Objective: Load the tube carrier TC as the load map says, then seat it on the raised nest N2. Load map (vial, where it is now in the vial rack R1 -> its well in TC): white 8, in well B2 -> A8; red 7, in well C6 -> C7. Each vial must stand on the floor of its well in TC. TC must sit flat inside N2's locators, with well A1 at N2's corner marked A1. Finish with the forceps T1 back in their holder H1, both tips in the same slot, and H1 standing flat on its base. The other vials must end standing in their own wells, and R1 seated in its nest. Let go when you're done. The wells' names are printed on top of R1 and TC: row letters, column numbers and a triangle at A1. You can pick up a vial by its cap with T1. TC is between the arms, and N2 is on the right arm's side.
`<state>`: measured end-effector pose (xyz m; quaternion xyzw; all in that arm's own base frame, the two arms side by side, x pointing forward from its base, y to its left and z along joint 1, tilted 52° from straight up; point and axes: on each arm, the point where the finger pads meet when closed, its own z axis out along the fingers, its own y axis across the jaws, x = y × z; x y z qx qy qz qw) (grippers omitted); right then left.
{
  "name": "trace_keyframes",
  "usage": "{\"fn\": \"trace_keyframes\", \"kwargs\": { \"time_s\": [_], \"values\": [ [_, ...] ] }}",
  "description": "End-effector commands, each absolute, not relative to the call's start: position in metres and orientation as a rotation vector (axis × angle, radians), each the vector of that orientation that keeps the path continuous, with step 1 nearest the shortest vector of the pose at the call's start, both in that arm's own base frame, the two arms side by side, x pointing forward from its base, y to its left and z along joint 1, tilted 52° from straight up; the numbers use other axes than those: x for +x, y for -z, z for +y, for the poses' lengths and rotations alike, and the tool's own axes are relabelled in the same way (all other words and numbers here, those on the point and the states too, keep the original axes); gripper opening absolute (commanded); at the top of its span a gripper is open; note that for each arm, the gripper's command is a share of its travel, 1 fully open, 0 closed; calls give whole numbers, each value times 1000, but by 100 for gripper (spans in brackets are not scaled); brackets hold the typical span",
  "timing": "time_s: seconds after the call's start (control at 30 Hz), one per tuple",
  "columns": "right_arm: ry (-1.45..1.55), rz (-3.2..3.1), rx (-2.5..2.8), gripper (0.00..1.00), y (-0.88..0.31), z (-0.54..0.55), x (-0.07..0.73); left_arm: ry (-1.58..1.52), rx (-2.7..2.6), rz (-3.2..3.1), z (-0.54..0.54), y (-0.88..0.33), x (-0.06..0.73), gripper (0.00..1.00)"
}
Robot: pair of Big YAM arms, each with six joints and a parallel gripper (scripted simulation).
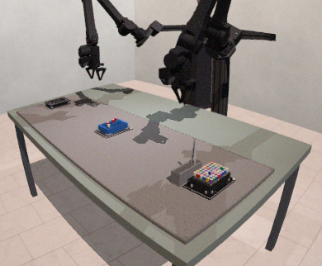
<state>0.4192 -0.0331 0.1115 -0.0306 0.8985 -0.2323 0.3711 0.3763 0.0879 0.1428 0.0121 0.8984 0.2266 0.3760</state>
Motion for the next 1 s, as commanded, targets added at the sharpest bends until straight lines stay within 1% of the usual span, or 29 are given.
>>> {"fn": "trace_keyframes", "kwargs": {
  "time_s": [0.0, 0.43, 0.53, 0.97],
  "values": [
    [577, 2282, -42, 100, -114, -25, 431, -579, 18, 2284, 89, -149, 379, 23],
    [576, 2284, -45, 100, -91, 13, 461, -579, 18, 2284, 89, -149, 379, 23],
    [588, 2292, -27, 100, -88, 8, 462, -579, 18, 2284, 89, -149, 379, 23],
    [577, 2289, -49, 100, -66, 54, 491, -579, 18, 2284, 89, -149, 379, 23]
  ]
}}
